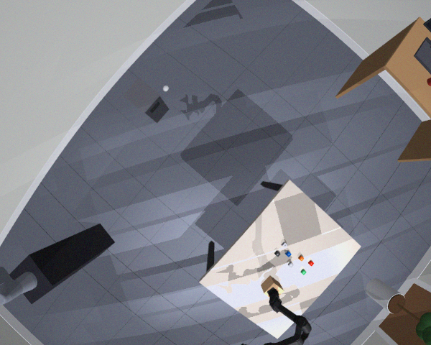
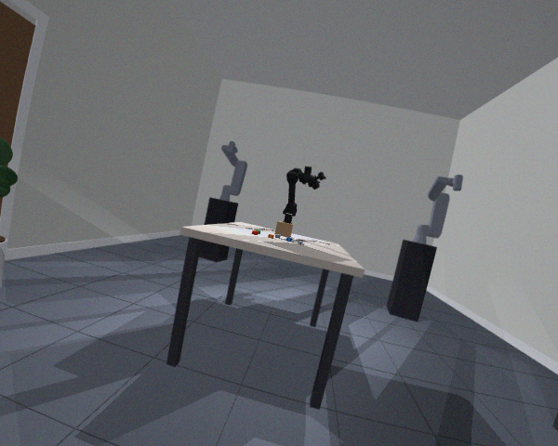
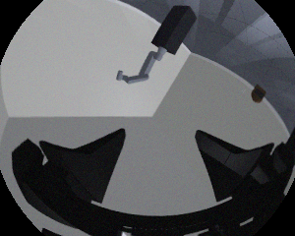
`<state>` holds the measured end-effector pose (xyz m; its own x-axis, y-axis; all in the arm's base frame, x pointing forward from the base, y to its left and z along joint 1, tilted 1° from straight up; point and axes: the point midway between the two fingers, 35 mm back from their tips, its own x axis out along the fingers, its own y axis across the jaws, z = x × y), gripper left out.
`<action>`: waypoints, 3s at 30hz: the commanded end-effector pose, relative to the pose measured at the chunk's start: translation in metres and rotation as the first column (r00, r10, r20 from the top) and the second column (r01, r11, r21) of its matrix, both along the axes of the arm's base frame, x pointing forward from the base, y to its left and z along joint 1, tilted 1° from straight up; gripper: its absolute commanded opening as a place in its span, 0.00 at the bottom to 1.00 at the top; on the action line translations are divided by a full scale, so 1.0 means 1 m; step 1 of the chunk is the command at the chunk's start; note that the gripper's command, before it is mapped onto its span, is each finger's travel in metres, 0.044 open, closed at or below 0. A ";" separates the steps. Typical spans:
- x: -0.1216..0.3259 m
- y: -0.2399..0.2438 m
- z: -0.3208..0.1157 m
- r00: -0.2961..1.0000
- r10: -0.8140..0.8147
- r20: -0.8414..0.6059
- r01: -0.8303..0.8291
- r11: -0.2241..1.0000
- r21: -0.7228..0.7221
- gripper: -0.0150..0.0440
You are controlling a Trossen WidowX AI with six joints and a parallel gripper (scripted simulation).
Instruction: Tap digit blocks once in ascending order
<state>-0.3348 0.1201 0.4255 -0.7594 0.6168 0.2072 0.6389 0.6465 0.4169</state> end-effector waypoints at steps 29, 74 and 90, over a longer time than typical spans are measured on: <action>0.349 0.286 -0.162 -0.272 -0.376 0.886 0.386 0.801 0.458 0.93; 0.617 -0.242 -0.359 0.004 0.664 0.748 0.341 0.702 -0.625 0.93; 0.617 -0.242 -0.359 0.004 0.664 0.748 0.341 0.702 -0.625 0.93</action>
